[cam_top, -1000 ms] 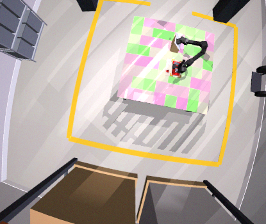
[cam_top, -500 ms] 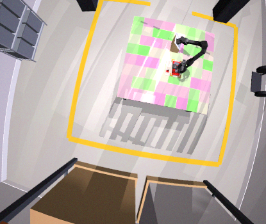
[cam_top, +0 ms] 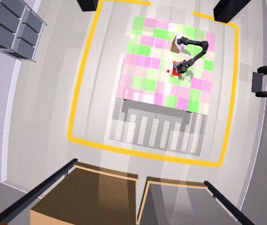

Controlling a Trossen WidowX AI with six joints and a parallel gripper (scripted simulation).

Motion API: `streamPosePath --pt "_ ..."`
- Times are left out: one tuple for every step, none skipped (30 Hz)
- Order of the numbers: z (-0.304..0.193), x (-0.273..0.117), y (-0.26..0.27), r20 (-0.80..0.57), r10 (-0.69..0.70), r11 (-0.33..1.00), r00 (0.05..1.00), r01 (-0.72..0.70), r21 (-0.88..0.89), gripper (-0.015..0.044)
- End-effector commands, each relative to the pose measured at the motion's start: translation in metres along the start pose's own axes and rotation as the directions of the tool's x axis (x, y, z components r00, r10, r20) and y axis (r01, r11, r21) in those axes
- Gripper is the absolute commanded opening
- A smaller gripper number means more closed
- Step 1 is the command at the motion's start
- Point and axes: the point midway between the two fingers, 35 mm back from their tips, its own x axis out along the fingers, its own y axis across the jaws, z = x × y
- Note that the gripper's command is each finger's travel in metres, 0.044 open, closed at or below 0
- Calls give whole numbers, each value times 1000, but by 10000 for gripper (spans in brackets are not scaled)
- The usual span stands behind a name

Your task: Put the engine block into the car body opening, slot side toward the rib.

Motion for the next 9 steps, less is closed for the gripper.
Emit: streamPosePath --pt "0 0 0 0 2 1000 1000 -2 -3 0" --pt "0 0 0 0 2 1000 1000 -2 -3 0" --pt "0 0 0 0 2 1000 1000 -2 -3 0" --pt "0 0 0 0 2 1000 1000 -2 -3 0" --pt "0 0 0 0 2 1000 1000 -2 -3 0" --pt "0 0 0 0 2 1000 1000 -2 -3 26" --pt "0 0 0 0 2 1000 1000 -2 -3 53" --pt "0 0 0 0 2 1000 1000 -2 -3 79" --pt "0 0 0 0 2 1000 1000 -2 -3 105"
